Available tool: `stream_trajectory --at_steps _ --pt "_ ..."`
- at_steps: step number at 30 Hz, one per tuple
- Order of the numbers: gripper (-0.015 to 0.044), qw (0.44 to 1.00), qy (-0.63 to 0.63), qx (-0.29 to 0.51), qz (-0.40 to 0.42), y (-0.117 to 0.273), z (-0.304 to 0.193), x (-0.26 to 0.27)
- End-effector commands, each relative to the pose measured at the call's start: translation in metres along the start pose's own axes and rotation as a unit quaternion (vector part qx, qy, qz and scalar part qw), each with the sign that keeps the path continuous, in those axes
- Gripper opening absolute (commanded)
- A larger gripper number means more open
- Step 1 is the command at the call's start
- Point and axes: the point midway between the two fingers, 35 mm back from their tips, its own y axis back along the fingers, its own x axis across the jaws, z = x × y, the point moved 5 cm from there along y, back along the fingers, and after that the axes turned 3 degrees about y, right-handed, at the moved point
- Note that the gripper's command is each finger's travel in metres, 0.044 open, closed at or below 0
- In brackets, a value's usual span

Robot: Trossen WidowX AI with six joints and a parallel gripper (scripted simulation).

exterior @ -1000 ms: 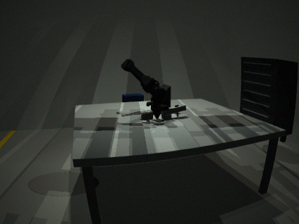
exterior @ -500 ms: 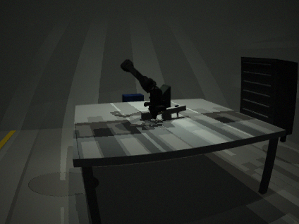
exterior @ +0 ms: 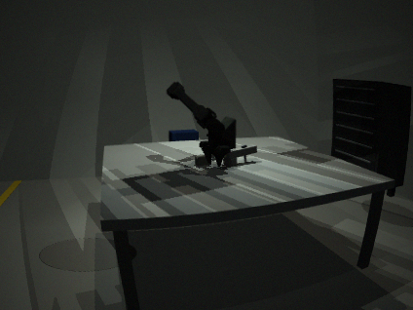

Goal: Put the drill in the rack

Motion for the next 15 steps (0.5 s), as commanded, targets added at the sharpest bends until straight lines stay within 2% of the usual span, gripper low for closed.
stream_trajectory --at_steps 1,15 --pt "0.044 1.0 0.0 0.0 0.0 -0.0008 0.003 0.0002" --pt "0.044 1.0 0.0 0.0 0.0 -0.0026 0.0108 -0.0006"
